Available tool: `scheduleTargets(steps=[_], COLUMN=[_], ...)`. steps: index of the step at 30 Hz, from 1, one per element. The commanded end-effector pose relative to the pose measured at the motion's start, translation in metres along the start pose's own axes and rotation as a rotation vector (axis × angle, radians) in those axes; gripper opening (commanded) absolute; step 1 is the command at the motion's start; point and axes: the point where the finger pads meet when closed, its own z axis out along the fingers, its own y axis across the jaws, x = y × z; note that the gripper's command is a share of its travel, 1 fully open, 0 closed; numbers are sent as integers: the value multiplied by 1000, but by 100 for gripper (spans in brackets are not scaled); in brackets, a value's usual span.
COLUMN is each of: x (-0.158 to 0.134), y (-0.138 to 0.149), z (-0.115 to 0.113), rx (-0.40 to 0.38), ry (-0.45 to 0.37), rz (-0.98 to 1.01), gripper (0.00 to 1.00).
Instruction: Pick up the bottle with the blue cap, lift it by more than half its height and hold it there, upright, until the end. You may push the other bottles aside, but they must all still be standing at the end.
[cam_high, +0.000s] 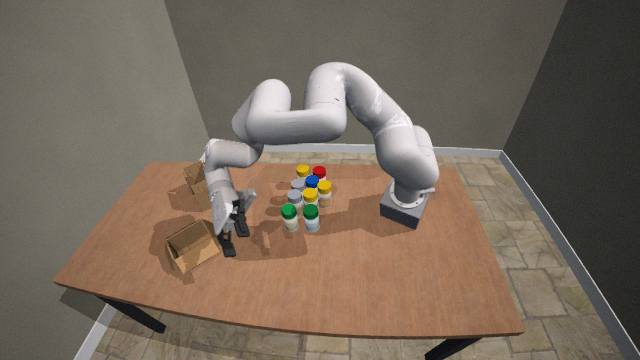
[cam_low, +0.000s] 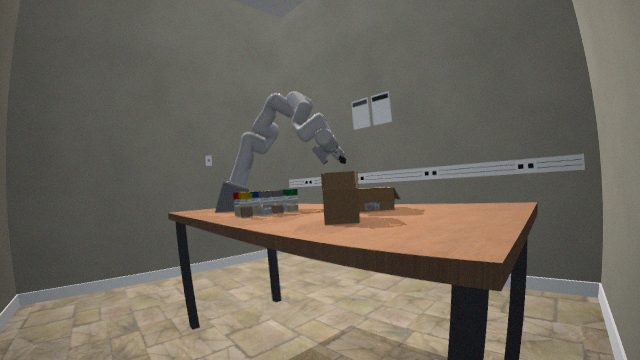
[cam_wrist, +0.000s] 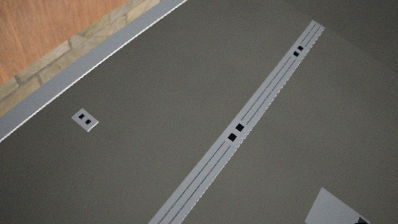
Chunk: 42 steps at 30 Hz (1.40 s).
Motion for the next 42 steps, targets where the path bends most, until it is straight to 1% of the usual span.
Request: scheduleTargets(steps=[1, 17, 18, 27, 34, 35, 42], x=[-1, -1, 2, 35, 35, 35, 70], y=[1, 1, 3, 23, 23, 24, 49], z=[0, 0, -5, -51, -51, -52, -98], rx=[1, 1, 31, 302, 302, 285, 550], ry=[1, 1, 17, 164, 164, 157, 267], rz=[-4, -4, 10, 137, 137, 128, 230], gripper=[100, 100, 79, 79, 79, 79, 79])
